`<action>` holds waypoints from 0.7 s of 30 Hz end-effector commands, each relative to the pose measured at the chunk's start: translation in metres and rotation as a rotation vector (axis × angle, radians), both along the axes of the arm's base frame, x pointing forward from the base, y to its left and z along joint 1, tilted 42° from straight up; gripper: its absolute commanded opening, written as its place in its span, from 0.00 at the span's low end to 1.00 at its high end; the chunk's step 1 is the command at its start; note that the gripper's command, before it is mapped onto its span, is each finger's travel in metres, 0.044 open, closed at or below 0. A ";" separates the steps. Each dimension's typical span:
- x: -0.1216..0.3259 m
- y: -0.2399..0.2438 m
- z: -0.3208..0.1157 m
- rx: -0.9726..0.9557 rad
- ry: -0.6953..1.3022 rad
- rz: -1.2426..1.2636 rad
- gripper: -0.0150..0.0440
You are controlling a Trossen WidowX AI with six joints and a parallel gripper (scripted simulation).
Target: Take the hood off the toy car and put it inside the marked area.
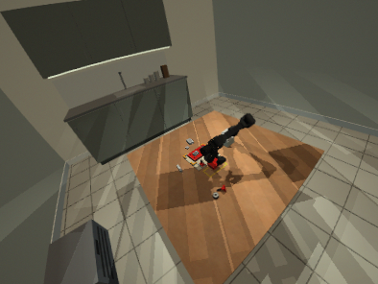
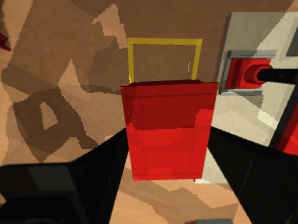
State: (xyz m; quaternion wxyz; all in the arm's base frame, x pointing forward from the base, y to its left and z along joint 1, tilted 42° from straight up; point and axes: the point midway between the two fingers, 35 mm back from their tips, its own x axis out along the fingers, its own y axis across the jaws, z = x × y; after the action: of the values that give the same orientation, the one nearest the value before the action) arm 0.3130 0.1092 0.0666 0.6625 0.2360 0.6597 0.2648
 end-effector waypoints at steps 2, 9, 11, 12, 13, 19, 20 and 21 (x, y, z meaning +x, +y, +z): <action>-0.003 0.003 -0.004 0.004 0.014 -0.004 0.25; -0.004 0.006 -0.008 0.004 0.014 -0.004 0.25; -0.004 0.007 -0.009 0.005 0.015 -0.004 0.25; -0.004 0.007 -0.009 0.005 0.015 -0.004 0.25; -0.004 0.008 -0.010 0.005 0.015 -0.004 0.25; -0.005 0.011 -0.012 0.006 0.015 -0.004 0.25; -0.005 0.011 -0.013 0.006 0.015 -0.004 0.25; -0.005 0.011 -0.013 0.006 0.015 -0.004 0.25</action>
State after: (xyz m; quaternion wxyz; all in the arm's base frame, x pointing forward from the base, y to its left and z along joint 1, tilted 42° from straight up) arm 0.3115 0.1189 0.0567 0.6622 0.2367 0.6594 0.2656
